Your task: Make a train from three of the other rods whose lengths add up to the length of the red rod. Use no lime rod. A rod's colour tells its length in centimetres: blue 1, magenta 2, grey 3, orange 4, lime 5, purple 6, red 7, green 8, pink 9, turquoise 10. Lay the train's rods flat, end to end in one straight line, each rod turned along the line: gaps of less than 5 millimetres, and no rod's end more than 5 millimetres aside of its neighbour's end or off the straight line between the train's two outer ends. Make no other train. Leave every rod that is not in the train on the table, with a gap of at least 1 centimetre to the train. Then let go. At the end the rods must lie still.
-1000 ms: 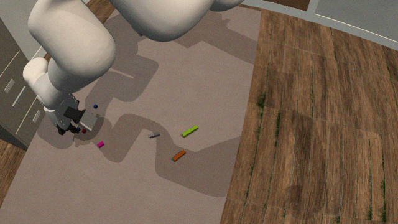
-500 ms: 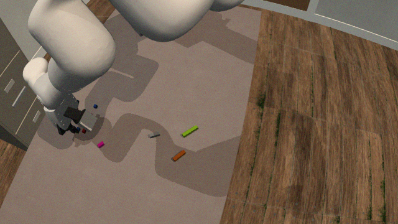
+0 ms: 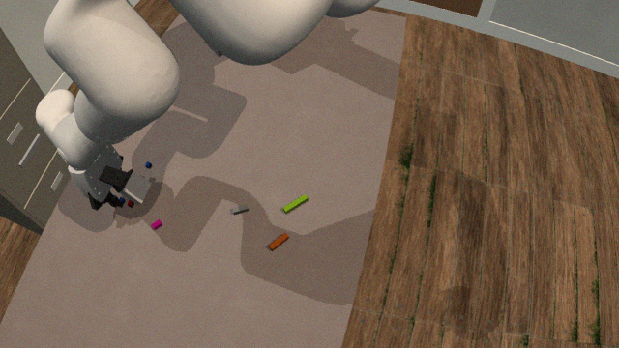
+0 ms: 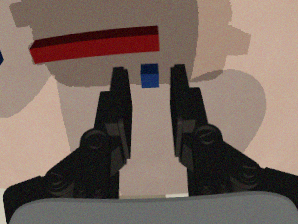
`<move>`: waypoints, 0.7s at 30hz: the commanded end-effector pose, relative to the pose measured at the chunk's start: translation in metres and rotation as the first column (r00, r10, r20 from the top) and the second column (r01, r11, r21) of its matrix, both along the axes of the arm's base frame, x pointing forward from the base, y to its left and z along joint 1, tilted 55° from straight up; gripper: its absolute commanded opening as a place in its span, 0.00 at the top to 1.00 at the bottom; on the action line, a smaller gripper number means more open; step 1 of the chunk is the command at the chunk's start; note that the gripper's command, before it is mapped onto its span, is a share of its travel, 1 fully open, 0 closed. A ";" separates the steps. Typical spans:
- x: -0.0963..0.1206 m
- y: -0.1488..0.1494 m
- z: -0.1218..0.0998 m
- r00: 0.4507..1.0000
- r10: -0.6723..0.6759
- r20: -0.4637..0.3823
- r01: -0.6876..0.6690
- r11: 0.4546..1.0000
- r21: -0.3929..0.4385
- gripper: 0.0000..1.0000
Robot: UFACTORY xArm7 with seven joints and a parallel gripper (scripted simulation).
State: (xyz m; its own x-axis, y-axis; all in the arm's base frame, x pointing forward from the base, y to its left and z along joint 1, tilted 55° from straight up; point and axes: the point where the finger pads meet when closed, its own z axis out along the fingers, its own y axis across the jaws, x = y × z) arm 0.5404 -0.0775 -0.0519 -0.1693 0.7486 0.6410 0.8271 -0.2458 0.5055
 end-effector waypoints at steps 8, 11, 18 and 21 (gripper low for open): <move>0.000 -0.003 0.000 1.000 -0.004 0.001 0.004 1.000 -0.003 0.76; 0.001 -0.002 0.000 1.000 -0.004 0.001 0.004 1.000 -0.003 0.76; 0.003 0.000 -0.003 1.000 -0.004 0.001 0.004 1.000 -0.003 0.76; 0.004 0.001 -0.004 1.000 -0.004 0.001 0.004 1.000 -0.003 0.76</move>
